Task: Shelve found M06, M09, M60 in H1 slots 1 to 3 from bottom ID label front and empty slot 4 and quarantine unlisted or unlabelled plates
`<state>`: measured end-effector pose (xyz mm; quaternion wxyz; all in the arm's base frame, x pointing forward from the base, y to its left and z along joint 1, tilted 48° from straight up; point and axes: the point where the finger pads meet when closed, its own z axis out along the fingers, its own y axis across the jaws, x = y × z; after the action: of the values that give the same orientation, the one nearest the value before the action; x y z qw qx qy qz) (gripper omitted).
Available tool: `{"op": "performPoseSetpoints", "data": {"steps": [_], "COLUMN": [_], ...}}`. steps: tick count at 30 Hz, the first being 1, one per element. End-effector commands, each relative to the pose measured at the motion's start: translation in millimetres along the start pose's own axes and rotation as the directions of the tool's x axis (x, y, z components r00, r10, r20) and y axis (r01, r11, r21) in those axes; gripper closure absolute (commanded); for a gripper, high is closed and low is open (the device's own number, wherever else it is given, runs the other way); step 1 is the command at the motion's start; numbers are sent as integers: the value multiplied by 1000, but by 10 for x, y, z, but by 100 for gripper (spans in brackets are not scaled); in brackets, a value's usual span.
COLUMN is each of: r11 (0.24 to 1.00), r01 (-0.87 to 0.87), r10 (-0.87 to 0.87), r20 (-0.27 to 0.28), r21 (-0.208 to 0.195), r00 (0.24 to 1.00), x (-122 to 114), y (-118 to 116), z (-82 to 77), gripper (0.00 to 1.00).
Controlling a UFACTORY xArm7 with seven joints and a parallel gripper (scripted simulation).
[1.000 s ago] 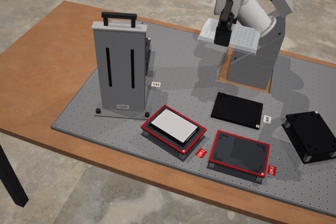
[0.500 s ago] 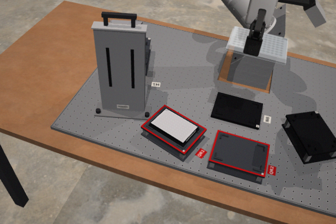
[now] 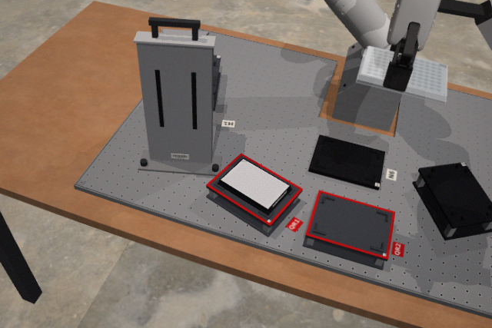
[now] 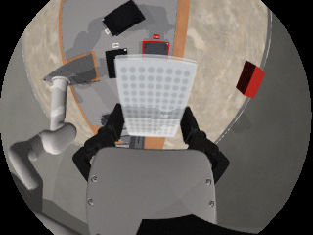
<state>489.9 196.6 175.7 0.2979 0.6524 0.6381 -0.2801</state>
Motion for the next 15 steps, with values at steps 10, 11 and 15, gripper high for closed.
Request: {"op": "performPoseSetpoints", "data": {"steps": [10, 11, 15], "r11": [1000, 1000, 1000], "r01": [1, 1, 1], "r10": [-1, -1, -1], "r20": [-1, -1, -1], "r21": [-4, -4, -4], "r00": [1000, 1000, 1000], "x": [12, 12, 12], "y": [6, 6, 6], "z": [62, 79, 145], "gripper": [100, 100, 100]}}
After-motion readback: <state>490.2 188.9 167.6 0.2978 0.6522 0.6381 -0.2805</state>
